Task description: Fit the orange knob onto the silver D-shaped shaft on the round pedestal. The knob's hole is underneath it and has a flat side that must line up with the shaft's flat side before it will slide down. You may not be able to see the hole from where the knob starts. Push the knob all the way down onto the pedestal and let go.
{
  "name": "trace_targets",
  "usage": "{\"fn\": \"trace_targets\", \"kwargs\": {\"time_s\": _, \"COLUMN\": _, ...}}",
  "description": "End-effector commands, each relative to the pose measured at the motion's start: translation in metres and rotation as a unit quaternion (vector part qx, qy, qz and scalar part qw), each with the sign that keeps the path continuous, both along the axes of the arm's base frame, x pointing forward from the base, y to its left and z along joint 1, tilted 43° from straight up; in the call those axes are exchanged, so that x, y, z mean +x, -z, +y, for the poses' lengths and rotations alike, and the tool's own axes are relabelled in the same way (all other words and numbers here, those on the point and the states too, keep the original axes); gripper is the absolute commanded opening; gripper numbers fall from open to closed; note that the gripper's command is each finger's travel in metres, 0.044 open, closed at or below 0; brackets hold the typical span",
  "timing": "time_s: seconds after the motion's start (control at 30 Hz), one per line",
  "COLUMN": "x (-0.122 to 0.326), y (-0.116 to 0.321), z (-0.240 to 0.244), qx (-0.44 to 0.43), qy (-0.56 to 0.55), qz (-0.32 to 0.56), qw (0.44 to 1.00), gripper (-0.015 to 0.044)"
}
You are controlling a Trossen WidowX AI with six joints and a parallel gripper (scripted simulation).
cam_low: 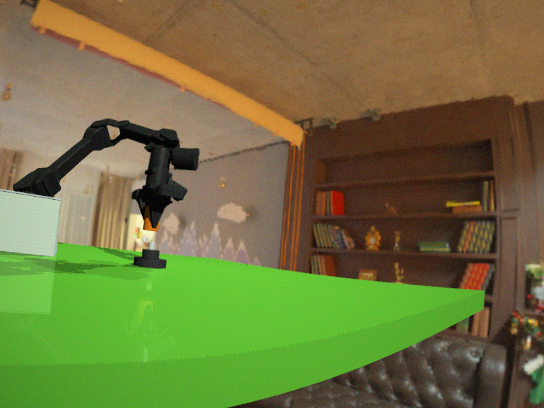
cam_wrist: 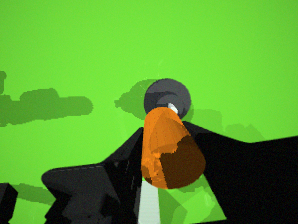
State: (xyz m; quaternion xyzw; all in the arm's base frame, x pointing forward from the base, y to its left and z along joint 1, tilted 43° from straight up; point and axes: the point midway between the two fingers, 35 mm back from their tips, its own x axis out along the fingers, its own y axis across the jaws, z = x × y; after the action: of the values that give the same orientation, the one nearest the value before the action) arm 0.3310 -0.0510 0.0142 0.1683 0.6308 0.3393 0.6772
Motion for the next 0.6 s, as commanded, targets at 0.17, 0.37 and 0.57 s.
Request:
{"fn": "trace_targets", "kwargs": {"time_s": 0.17, "x": 0.0022, "y": 0.0146, "z": -0.0097, "qx": -0.002, "qy": 0.005, "qz": 0.001, "qw": 1.0, "gripper": 0.0}}
{"fn": "trace_targets", "kwargs": {"time_s": 0.37, "x": 0.0023, "y": 0.0145, "z": -0.0097, "qx": -0.004, "qy": 0.055, "qz": 0.046, "qw": 0.997, "gripper": 0.0}}
{"fn": "trace_targets", "kwargs": {"time_s": 0.57, "x": 0.0036, "y": 0.0169, "z": -0.0113, "qx": -0.005, "qy": 0.077, "qz": 0.066, "qw": 0.995, "gripper": 0.0}}
